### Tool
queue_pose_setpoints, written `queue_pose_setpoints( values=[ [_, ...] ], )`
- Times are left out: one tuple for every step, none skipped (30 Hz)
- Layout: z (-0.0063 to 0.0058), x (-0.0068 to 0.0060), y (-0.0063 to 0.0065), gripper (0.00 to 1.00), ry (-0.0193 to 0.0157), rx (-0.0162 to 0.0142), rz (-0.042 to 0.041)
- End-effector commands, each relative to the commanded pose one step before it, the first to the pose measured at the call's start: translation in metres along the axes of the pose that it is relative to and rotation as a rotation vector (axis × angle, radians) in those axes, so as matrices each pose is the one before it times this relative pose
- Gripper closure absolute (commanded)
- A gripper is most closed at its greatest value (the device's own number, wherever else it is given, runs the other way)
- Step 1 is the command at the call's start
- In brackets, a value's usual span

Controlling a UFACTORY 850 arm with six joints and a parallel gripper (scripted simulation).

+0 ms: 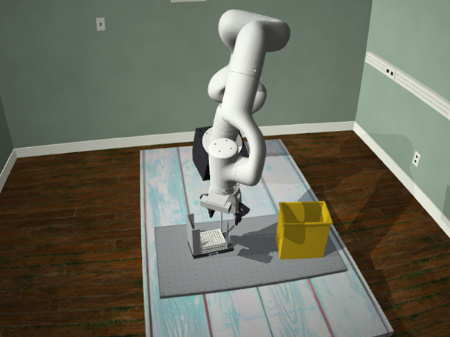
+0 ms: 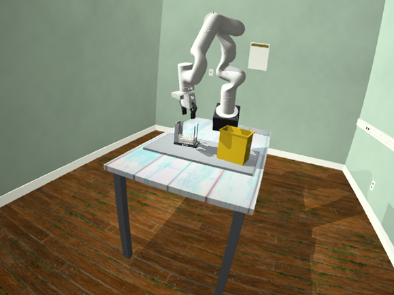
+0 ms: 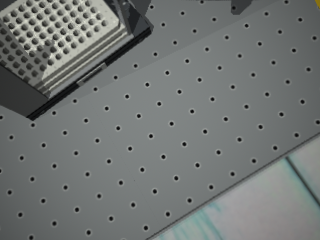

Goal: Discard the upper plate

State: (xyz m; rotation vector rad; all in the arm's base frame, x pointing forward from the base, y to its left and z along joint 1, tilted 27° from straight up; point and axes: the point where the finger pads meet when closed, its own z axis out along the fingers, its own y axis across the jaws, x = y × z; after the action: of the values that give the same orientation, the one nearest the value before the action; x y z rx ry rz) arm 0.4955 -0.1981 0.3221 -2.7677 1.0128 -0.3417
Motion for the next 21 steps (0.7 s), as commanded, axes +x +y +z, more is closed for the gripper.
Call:
queue_pose_setpoints(
  values=[
    [-0.00426,-0.00795,0.01325,0.00,0.03029,0.02874,0.12930],
    [-0.00095,-0.00205,0.00446,0.00,0.00595,0.00559,0.03231],
    [-0.00098,-0.00190,0.00452,0.00,0.00595,0.00559,0.03231],
    [-0.00102,-0.00175,0.00457,0.00,0.00595,0.00559,0.03231],
    [-0.00106,-0.00159,0.00462,0.00,0.00596,0.00559,0.03231],
    [-0.00052,-0.00068,0.00222,0.00,0.00595,0.00561,0.03231],
    [0.00000,0.00001,0.00002,0.00,0.00595,0.00562,0.03231],
    [-0.00097,-0.00120,0.00476,0.00,0.00613,0.00518,0.03235],
    [-0.00100,-0.00104,0.00479,0.00,0.00613,0.00517,0.03235],
    [-0.00103,-0.00088,0.00481,0.00,0.00613,0.00517,0.03235],
    [-0.00106,-0.00071,0.00483,0.00,0.00613,0.00517,0.03235],
    [-0.00071,-0.00035,0.00316,0.00,0.00613,0.00519,0.03235],
    [0.00000,0.00000,0.00000,0.00,0.00000,0.00000,0.00000],
    [0.00000,0.00000,0.00000,0.00,0.00000,0.00000,0.00000],
    [-0.00092,-0.00050,0.00490,0.00,0.00632,0.00489,0.03236],
    [-0.00096,-0.00034,0.00489,0.00,0.00633,0.00488,0.03236],
    [-0.00098,-0.00017,0.00490,0.00,0.00633,0.00488,0.03236],
    [-0.00100,-0.00001,0.00490,0.00,0.00633,0.00488,0.03236],
    [-0.00089,0.00014,0.00424,0.00,0.00633,0.00489,0.03236],
    [0.00001,0.00002,0.00002,0.00,0.00631,0.00492,0.03236],
    [-0.00089,0.00033,0.00491,0.00,0.00658,0.00463,0.03234]
  ],
)
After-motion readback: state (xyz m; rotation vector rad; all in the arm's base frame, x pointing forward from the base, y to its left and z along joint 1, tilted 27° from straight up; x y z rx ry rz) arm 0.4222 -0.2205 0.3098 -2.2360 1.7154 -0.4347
